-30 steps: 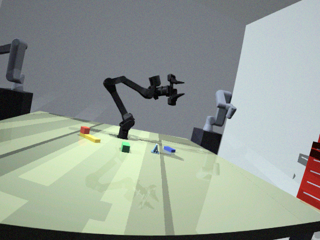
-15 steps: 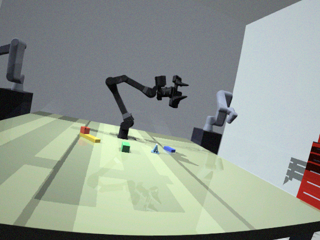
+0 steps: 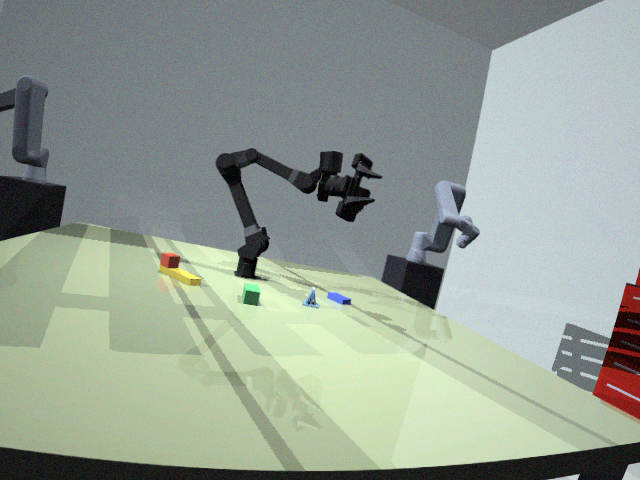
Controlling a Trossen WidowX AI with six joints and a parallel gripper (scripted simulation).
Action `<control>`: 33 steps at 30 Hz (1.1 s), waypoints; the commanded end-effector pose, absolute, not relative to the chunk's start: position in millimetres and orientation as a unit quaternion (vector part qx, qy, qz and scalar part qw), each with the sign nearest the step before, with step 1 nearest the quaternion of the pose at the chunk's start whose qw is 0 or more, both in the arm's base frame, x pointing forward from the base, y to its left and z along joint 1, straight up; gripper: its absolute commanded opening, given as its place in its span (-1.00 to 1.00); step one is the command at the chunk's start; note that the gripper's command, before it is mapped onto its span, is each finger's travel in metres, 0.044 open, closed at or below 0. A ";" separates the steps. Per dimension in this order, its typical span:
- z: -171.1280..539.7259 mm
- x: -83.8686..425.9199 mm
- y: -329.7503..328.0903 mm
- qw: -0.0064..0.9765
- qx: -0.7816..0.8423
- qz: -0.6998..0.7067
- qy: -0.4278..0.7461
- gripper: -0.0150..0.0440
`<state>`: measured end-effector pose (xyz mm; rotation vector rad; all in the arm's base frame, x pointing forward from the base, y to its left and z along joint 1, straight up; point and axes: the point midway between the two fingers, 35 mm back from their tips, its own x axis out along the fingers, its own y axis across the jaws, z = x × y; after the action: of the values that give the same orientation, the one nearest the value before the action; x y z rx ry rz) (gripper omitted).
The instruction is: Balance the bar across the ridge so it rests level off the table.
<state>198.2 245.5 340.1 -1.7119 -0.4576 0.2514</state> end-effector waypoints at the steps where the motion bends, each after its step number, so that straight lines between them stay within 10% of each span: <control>1: 335.2 212.9 240.4 0.619 -0.757 0.110 -0.178 0.58; 33: 280.5 311.3 156.3 0.571 -0.809 0.139 0.027 0.58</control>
<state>304.2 166.3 284.5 -1.9069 0.0201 0.3149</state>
